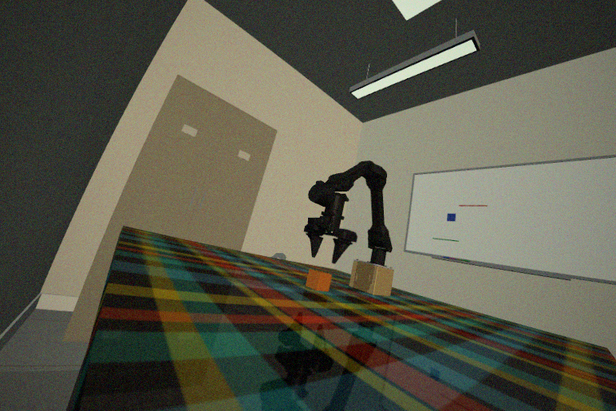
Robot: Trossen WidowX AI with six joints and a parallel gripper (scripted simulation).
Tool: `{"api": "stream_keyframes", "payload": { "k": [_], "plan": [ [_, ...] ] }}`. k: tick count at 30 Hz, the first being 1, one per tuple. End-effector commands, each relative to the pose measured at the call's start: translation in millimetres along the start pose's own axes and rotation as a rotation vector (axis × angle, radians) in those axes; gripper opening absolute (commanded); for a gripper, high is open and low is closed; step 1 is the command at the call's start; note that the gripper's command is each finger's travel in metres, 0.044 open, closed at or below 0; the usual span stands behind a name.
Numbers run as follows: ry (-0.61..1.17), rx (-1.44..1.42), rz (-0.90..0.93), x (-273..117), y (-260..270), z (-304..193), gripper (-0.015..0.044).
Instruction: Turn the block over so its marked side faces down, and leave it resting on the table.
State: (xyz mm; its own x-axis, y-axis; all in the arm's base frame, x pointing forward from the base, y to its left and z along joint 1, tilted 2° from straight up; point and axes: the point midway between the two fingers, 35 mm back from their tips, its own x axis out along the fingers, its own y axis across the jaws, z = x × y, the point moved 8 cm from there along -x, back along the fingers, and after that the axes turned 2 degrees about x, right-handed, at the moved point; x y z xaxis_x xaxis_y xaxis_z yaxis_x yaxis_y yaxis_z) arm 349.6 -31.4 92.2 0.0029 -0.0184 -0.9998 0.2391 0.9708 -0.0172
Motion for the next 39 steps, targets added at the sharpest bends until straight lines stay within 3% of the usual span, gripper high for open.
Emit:
{"api": "stream_keyframes", "payload": {
  "k": [1,33,39],
  "plan": [
    [0.005,-0.004,0.004,7,0,-2,0.044],
    [0.005,-0.004,0.004,57,0,-2,0.044],
    [0.005,-0.004,0.004,57,0,-2,0.0282]
  ]
}}
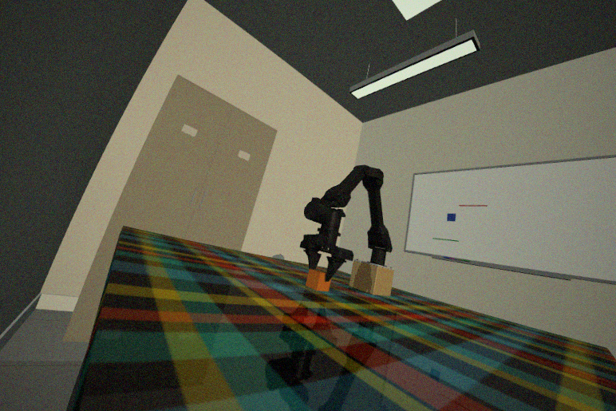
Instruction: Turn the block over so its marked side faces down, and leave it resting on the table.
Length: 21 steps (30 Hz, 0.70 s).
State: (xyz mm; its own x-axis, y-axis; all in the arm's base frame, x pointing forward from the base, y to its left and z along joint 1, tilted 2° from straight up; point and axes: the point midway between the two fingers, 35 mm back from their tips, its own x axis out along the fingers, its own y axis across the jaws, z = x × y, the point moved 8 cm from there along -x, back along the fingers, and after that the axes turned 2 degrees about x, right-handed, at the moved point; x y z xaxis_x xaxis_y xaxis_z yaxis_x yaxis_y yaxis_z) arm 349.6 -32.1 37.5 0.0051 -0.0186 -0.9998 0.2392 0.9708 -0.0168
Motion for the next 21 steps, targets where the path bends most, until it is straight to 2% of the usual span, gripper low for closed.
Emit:
{"api": "stream_keyframes", "payload": {
  "k": [1,2,21],
  "plan": [
    [0.007,-0.004,0.003,2.2,0.0,-1.9,0.0256],
    [0.007,-0.004,0.003,2.2,0.0,-1.9,0.023],
    [0.007,-0.004,0.003,2.2,0.0,-1.9,0.0103]
  ]
}}
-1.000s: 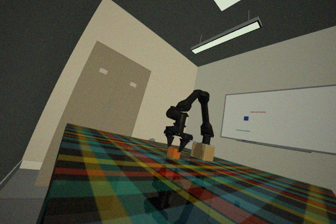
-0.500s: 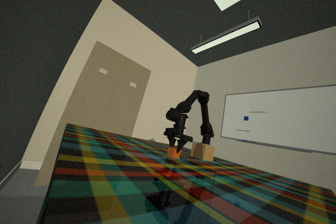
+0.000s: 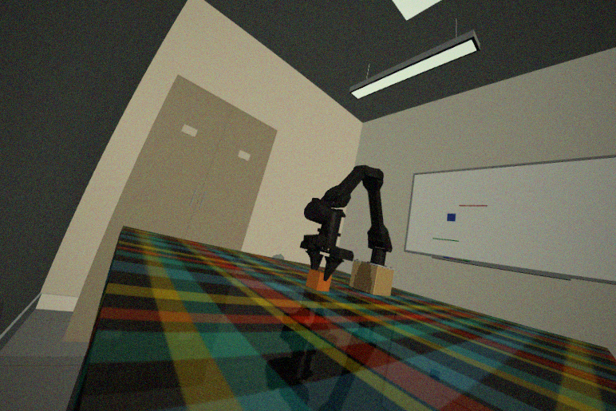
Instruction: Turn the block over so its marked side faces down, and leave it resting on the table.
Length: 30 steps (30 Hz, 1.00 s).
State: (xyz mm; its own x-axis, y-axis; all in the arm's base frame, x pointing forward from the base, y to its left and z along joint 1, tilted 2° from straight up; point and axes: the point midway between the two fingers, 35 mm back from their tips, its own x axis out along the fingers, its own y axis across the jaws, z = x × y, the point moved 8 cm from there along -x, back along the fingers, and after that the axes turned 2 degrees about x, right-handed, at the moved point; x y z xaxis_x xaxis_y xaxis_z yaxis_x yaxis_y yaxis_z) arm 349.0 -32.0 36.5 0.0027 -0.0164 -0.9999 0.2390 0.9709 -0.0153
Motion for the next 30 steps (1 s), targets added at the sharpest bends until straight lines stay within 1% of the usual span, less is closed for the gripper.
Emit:
{"api": "stream_keyframes", "payload": {
  "k": [1,4,6,12,30],
  "plan": [
    [0.005,-0.003,0.002,0,0,-1,0.0077],
    [0.004,-0.003,0.002,-18,0,-1,0.0],
    [0.004,-0.003,0.002,-28,0,-1,0.0],
    [-0.006,-0.004,0.002,-28,0,-2,0.0],
    [-0.295,-0.007,0.01,-15,0,-23,0.0]
  ]
}}
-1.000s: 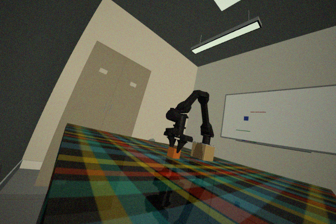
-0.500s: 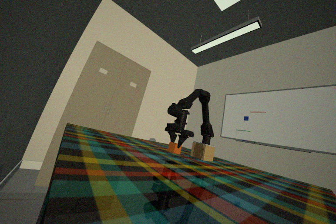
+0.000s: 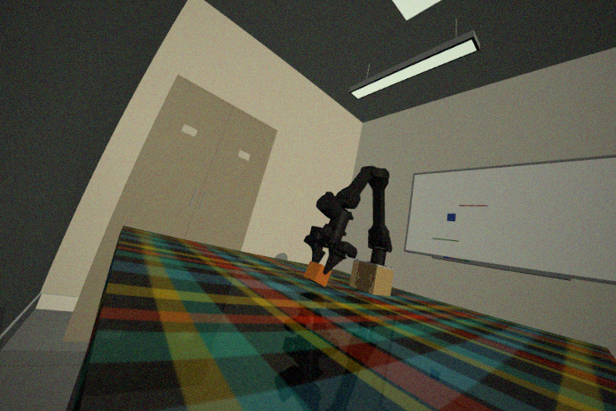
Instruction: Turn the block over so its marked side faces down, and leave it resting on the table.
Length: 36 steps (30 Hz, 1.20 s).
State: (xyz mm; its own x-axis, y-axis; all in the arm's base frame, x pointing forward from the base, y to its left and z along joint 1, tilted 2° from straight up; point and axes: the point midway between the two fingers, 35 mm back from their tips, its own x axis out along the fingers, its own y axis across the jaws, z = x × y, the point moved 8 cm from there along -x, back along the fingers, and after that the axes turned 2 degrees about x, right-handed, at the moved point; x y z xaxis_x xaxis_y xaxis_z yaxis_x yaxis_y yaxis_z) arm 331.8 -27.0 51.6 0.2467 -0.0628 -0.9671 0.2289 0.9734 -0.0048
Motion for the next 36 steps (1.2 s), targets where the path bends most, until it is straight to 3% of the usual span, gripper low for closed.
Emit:
{"api": "stream_keyframes", "payload": {
  "k": [1,17,36],
  "plan": [
    [-0.061,0.002,-0.002,-1,-1,-7,0.0],
    [-0.264,0.005,0.007,-3,-2,-28,0.0],
    [-0.509,-0.002,0.015,40,0,-43,0.0]
  ]
}}
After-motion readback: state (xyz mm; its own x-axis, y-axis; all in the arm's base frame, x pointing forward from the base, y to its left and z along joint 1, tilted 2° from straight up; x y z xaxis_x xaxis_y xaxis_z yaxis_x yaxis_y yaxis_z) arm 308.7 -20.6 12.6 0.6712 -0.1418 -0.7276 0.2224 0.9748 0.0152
